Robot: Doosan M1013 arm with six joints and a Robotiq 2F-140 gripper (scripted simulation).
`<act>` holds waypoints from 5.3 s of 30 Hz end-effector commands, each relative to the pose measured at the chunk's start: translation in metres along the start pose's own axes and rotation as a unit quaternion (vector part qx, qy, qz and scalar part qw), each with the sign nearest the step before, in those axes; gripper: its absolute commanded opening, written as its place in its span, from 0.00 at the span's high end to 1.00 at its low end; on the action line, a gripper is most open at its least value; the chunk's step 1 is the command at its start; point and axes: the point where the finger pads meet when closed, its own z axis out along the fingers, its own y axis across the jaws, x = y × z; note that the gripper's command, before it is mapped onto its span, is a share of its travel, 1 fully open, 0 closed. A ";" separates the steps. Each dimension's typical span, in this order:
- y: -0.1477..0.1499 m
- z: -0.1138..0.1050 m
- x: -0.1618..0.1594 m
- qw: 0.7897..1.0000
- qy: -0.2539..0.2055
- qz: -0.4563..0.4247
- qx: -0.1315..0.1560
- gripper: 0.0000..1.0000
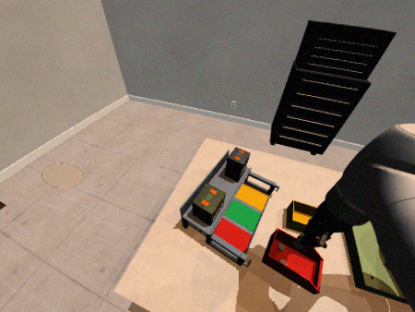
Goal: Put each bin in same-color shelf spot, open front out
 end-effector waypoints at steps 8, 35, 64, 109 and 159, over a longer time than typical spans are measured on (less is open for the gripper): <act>0.000 0.019 0.014 1.000 0.000 0.000 0.000 0.90; 0.000 0.052 0.037 1.000 0.000 0.000 0.000 0.90; 0.000 0.048 0.041 0.999 -0.044 0.000 0.000 0.90; 0.000 0.043 0.047 0.994 -0.106 0.000 0.001 0.90; 0.000 0.043 0.067 0.994 -0.106 0.000 0.001 0.90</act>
